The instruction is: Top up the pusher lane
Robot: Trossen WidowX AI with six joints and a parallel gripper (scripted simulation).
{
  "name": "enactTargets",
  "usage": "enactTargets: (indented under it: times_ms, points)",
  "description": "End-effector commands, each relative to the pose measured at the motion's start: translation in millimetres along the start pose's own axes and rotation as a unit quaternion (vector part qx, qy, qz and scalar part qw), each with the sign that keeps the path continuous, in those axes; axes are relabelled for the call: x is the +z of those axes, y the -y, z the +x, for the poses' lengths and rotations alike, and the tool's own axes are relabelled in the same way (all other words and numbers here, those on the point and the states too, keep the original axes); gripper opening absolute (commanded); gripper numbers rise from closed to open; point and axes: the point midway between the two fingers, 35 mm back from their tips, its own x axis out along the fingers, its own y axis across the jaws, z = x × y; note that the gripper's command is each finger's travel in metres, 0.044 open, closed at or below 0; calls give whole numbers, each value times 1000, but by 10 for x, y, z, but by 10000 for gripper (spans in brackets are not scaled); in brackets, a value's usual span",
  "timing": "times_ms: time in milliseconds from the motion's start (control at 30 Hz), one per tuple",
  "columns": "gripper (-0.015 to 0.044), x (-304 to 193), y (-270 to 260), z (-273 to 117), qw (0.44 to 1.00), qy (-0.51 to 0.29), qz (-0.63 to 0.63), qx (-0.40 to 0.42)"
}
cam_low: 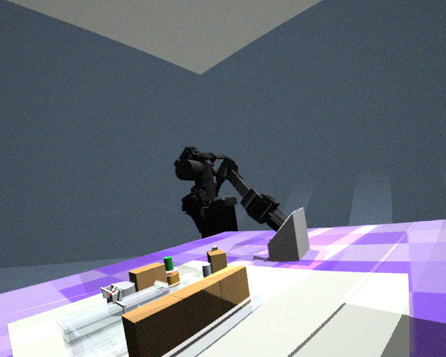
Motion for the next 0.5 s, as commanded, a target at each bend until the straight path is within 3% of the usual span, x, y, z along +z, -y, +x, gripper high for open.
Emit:
enactTargets:
  times_ms: [0, 467]
  points:
    - [440, -4, -23, 130, 1000, -3, -9, -4]
    - [440, -2, -23, 544, 1000, -2, -8, -5]
